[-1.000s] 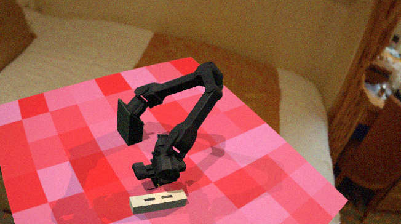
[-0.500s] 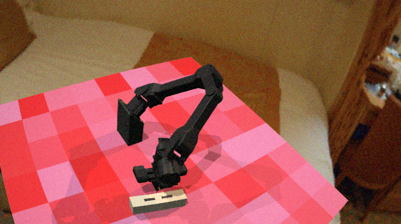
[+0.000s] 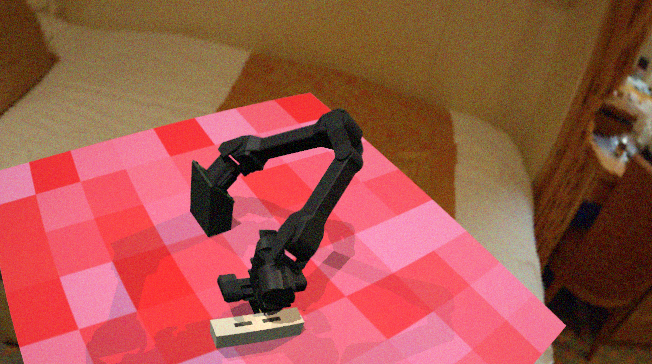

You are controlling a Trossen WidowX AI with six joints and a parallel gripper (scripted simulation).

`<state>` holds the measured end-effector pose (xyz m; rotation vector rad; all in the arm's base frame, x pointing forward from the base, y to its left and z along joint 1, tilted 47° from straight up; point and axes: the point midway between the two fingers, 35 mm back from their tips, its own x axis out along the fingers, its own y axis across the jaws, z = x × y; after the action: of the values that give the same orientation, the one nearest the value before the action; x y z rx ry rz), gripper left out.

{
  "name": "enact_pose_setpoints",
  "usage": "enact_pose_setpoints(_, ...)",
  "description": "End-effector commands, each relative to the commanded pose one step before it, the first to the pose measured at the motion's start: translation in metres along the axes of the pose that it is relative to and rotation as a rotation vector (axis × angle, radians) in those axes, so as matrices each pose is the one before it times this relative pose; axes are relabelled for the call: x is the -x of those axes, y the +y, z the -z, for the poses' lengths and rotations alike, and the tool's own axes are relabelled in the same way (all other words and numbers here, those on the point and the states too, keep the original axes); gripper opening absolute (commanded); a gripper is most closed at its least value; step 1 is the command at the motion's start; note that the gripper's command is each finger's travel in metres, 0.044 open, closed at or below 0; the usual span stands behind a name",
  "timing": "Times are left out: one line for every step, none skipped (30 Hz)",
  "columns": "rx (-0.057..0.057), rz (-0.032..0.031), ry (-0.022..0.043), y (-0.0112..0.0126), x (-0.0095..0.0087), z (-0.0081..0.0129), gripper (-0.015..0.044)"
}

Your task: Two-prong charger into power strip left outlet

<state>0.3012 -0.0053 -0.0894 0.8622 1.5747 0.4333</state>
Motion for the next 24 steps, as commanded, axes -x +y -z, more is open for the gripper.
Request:
enact_pose_setpoints(-0.0108,-0.00356,0.00218,-0.00023,-0.00082,-0.00211,0.0000)
enact_pose_setpoints(-0.0002,-0.00002,0.00001,0.00003,-0.00016,-0.00010,0.0000)
enact_pose_setpoints(0.0000,0.00000,0.00000,0.00000,0.00000,0.00000,0.0000)
enact_pose_setpoints(0.0000,0.00000,0.00000,0.00000,0.00000,0.00000,0.0000)
enact_pose_setpoints(0.0000,0.00000,0.00000,0.00005,0.00003,-0.00004,0.0000)
enact_pose_setpoints(0.0000,0.00000,0.00000,0.00005,0.00003,-0.00004,0.0000)
enact_pose_setpoints(0.0000,0.00000,0.00000,0.00000,0.00001,-0.00006,0.0000)
enact_pose_setpoints(0.0000,0.00000,0.00000,0.00001,0.00001,-0.00010,0.0000)
enact_pose_setpoints(0.0000,0.00000,-0.00001,0.00001,0.00002,-0.00014,0.0000)
enact_pose_setpoints(0.0000,0.00000,-0.00001,0.00002,0.00003,-0.00020,0.0000)
enact_pose_setpoints(0.0000,0.00000,-0.00001,0.00003,0.00003,-0.00023,0.0000)
enact_pose_setpoints(0.0000,0.00000,-0.00001,0.00004,0.00004,-0.00024,0.0000)
enact_pose_setpoints(0.0000,0.00000,-0.00001,0.00005,0.00005,-0.00029,0.0000)
enact_pose_setpoints(0.0000,0.00000,-0.00001,0.00005,0.00005,-0.00030,0.0000)
enact_pose_setpoints(0.0000,0.00000,-0.00002,0.00007,0.00006,-0.00036,0.0000)
enact_pose_setpoints(0.0000,0.00000,-0.00001,0.00006,0.00005,-0.00032,0.0000)
enact_pose_setpoints(0.0000,0.00000,-0.00001,0.00005,0.00005,-0.00026,0.0000)
enact_pose_setpoints(0.0000,0.00000,-0.00001,0.00004,0.00004,-0.00022,0.0000)
enact_pose_setpoints(0.0000,0.00000,-0.00001,0.00004,0.00004,-0.00021,0.0000)
enact_pose_setpoints(0.0000,0.00000,-0.00001,0.00003,0.00004,-0.00021,0.0000)
enact_pose_setpoints(0.0000,0.00000,-0.00001,0.00003,0.00004,-0.00022,0.0000)
enact_pose_setpoints(0.0000,0.00000,-0.00001,0.00003,0.00004,-0.00022,0.0000)
enact_pose_setpoints(0.0000,0.00000,-0.00001,0.00002,0.00004,-0.00023,0.0000)
enact_pose_setpoints(0.0000,0.00000,-0.00001,0.00002,0.00003,-0.00023,0.0000)
